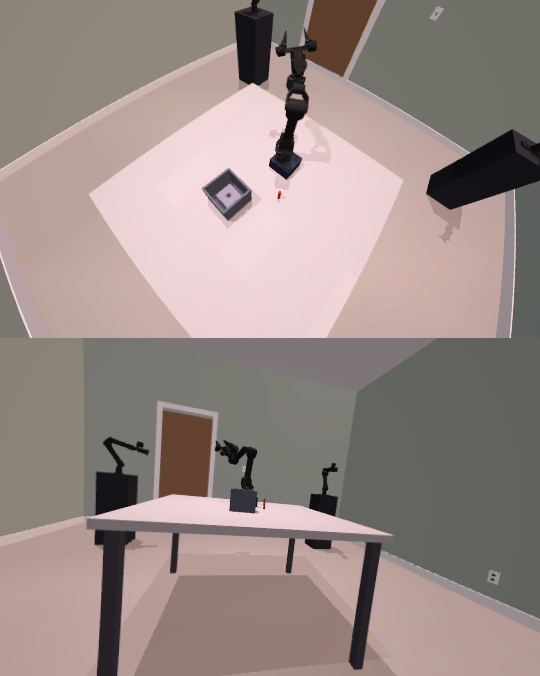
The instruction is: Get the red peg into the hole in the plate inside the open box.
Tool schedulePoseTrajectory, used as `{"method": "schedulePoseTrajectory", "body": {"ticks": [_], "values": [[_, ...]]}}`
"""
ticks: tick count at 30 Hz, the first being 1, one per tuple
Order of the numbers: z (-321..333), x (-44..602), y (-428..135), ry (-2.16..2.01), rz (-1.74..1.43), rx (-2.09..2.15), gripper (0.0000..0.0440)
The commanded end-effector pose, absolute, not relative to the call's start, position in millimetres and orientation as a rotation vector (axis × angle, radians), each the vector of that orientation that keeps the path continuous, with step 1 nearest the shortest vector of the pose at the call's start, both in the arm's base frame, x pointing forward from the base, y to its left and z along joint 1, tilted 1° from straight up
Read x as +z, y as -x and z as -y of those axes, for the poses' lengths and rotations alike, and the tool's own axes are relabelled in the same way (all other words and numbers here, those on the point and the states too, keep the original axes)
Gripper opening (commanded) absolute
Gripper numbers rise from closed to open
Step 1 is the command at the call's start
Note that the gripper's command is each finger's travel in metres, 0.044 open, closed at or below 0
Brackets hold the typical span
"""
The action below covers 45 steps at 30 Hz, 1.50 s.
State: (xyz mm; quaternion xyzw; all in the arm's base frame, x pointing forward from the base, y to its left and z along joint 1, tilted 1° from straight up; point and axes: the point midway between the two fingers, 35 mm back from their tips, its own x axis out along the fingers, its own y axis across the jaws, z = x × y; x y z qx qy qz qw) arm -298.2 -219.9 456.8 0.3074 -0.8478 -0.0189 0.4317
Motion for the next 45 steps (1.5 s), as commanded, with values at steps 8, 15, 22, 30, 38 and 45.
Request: {"method": "schedulePoseTrajectory", "body": {"ticks": [8,15,22,30,38,45], "values": [[261.2,455.8,284.1,-0.885,2.151,0.015,0.044],[302.4,469.4,243.9,-1.043,2.121,0.089,0.044],[333.2,486.6,192.5,-1.205,2.069,0.164,0.044],[354.6,505.3,126.6,-1.401,1.992,0.245,0.044],[363.1,517.6,60.3,-1.604,1.908,0.313,0.044],[362.0,522.4,4.5,-1.789,1.828,0.36,0.044]]}}
